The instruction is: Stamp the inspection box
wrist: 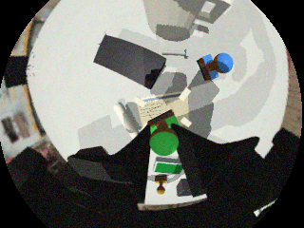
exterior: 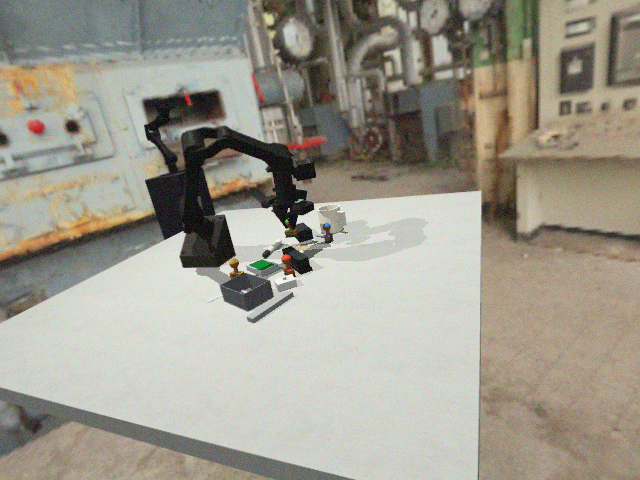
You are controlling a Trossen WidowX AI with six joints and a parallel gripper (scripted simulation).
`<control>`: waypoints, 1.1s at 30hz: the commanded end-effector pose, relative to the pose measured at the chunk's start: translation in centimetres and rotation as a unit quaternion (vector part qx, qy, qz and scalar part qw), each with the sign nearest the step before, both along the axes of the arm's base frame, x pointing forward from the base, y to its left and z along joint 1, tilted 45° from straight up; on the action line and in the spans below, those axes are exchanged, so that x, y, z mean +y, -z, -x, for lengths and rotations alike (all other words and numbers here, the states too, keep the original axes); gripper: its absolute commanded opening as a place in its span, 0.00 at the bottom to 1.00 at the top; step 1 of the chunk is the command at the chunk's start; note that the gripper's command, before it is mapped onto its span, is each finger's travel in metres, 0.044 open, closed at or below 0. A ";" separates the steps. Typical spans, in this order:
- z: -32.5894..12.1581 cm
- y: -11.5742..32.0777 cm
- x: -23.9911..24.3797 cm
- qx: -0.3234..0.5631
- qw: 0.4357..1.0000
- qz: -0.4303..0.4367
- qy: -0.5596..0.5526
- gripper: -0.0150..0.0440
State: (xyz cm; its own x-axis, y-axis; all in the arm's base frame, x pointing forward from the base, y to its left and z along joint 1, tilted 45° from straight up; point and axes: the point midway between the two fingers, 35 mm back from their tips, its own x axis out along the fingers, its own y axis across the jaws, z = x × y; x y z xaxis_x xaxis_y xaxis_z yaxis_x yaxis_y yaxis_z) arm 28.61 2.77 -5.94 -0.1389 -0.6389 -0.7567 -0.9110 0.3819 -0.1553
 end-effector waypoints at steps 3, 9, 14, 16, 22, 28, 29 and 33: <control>-0.1 -0.7 0.7 -0.002 1.000 -0.002 0.001 0.25; 0.0 -1.4 1.4 -0.002 1.000 -0.002 0.001 0.25; 0.0 -2.0 2.0 -0.002 1.000 -0.002 0.001 0.25; -0.1 -2.1 2.0 -0.002 1.000 -0.002 0.001 0.25; -2.5 -3.2 1.1 -0.003 1.000 -0.004 0.001 0.25; -5.0 -4.5 -0.3 -0.003 1.000 -0.004 0.000 0.25; -5.4 -4.7 -0.5 -0.004 1.000 -0.004 0.000 0.25; -6.9 -5.7 -1.6 -0.004 1.000 -0.003 0.000 0.25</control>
State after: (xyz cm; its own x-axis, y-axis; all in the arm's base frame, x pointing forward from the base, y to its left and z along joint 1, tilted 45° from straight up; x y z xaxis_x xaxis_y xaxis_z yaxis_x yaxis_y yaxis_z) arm 34.71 2.05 -0.70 -0.1267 -0.6295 -0.7666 -0.9090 0.3831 -0.1644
